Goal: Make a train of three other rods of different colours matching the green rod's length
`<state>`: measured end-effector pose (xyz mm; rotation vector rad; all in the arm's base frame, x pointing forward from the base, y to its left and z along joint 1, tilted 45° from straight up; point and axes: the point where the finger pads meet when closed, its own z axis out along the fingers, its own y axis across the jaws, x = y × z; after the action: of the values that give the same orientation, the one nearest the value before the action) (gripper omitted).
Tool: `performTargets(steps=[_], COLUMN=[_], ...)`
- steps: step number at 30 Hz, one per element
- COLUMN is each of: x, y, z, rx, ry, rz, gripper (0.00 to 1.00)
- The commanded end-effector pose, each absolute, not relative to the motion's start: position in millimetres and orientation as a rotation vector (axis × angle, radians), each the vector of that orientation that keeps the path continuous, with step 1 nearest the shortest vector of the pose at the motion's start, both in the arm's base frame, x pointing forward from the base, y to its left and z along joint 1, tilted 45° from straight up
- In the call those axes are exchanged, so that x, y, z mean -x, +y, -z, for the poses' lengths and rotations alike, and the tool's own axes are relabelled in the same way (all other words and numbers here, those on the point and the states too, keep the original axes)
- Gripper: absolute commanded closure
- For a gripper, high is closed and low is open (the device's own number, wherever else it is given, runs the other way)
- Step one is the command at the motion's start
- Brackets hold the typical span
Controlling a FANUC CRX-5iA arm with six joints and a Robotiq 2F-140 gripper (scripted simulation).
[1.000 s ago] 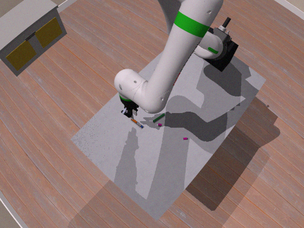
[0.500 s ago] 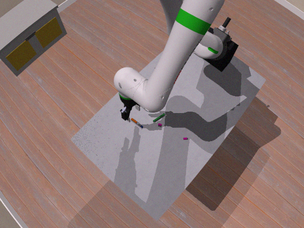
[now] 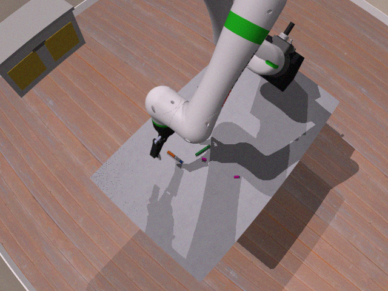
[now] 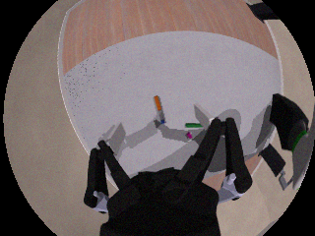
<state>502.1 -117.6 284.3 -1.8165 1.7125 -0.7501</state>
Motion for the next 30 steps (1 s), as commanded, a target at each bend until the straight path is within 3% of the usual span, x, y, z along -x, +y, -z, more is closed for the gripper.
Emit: performTargets(steps=[1,30], x=[-502,-449], y=[-118,-118], z=[-285,-338], rx=[1.816,1.816], ry=[1.712,1.712], rz=[0.750,0.750], gripper=[0.00,0.00])
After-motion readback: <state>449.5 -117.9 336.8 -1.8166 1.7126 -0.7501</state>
